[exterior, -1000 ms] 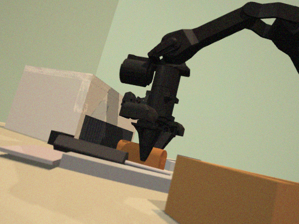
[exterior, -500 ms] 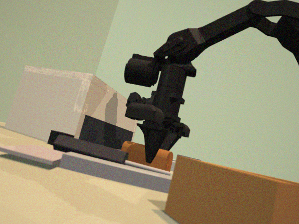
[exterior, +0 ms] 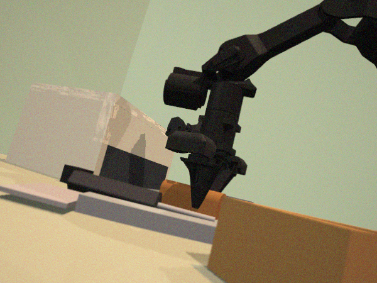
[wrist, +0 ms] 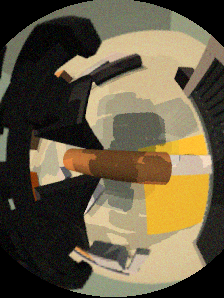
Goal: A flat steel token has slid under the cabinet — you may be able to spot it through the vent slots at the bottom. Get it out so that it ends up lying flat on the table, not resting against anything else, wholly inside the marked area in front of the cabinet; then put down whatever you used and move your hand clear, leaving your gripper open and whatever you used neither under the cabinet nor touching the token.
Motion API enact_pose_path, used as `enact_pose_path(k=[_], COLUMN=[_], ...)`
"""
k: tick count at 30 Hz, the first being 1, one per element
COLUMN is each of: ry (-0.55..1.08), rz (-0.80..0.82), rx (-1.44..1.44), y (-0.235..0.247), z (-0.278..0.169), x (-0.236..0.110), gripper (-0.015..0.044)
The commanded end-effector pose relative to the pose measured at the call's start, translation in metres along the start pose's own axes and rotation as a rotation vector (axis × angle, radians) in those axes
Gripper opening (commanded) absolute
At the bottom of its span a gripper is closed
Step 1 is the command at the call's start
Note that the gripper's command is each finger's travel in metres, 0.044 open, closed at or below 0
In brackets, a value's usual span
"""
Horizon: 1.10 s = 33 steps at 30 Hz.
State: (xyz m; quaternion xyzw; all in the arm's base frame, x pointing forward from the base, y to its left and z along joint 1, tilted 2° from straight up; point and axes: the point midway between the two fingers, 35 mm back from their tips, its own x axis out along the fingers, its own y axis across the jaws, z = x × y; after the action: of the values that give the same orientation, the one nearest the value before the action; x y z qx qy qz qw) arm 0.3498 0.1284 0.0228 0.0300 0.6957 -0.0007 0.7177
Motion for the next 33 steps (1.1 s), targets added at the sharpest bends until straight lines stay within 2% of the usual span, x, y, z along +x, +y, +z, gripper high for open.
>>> enact_pose_path(k=[1, 33], ry=[0.004, 0.007], rz=[-0.001, -0.001], rx=[0.005, 0.005], y=[0.0, 0.001], z=[-0.006, -0.041], x=[0.001, 0.001], gripper=[0.0, 0.0])
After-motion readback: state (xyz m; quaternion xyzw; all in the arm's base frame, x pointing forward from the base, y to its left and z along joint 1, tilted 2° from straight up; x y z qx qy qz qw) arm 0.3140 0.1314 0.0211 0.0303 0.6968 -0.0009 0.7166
